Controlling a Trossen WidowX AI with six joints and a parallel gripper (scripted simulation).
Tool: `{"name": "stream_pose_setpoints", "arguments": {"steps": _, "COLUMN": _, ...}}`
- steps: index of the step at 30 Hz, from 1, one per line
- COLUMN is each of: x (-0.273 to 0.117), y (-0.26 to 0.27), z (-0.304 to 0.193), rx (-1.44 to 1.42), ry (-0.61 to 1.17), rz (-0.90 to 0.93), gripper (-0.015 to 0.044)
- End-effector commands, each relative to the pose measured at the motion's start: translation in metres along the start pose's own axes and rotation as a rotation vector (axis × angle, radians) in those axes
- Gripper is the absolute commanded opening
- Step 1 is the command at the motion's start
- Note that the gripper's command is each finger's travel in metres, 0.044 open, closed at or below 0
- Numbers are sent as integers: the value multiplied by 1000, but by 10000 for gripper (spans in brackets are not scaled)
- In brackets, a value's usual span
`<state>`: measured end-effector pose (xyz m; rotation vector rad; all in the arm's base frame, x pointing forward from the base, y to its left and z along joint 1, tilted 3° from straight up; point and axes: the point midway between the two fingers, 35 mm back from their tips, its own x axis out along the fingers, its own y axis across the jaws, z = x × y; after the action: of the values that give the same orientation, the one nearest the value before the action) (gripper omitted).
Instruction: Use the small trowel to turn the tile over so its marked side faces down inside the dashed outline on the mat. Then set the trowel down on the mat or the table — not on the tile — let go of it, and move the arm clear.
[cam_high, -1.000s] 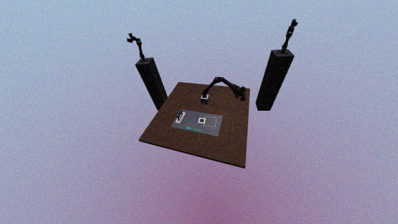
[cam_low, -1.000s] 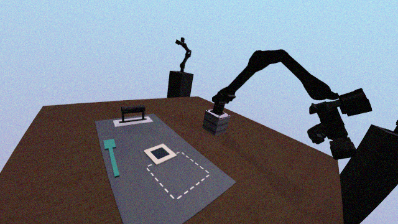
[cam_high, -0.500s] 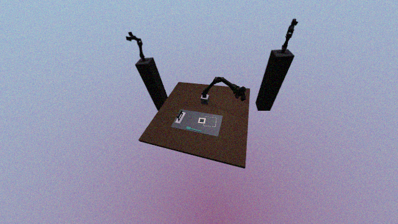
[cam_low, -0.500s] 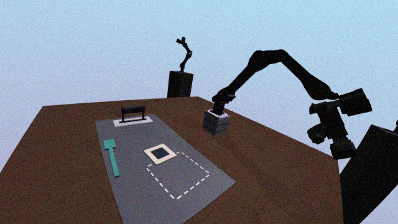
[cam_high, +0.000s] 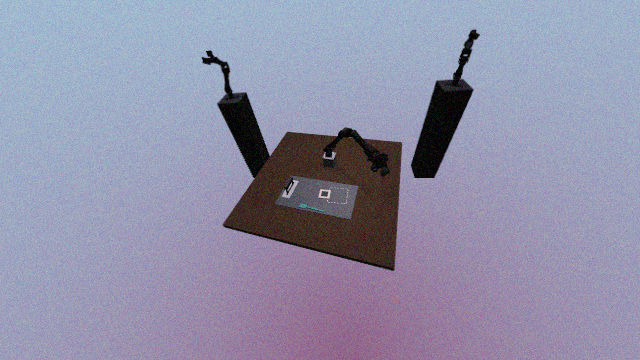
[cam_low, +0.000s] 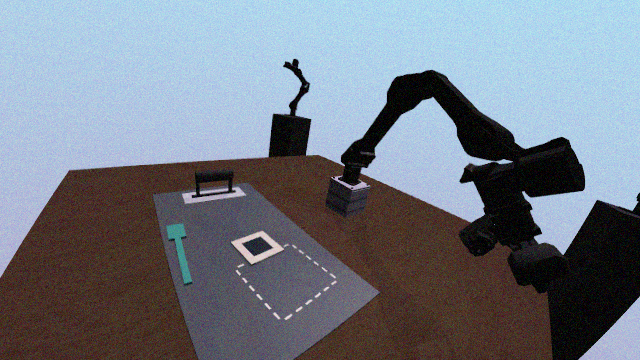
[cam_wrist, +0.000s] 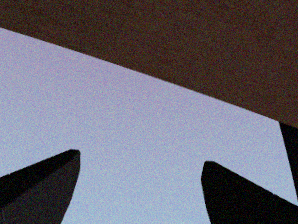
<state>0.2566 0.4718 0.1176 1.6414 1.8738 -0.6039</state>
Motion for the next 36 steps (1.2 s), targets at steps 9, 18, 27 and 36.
{"name": "stream_pose_setpoints", "arguments": {"steps": 9, "x": -70, "y": 100, "z": 87, "rx": -113, "ry": -110, "rz": 191, "gripper": 270}}
{"name": "stream_pose_setpoints", "arguments": {"steps": 18, "x": -126, "y": 144, "z": 158, "rx": -267, "ry": -249, "rz": 257, "gripper": 270}}
{"name": "stream_pose_setpoints", "arguments": {"steps": 27, "x": -217, "y": 181, "z": 261, "rx": -468, "ry": -473, "rz": 261, "gripper": 270}}
{"name": "stream_pose_setpoints", "arguments": {"steps": 36, "x": -322, "y": 174, "z": 374, "rx": -659, "ry": -690, "rz": 142, "gripper": 270}}
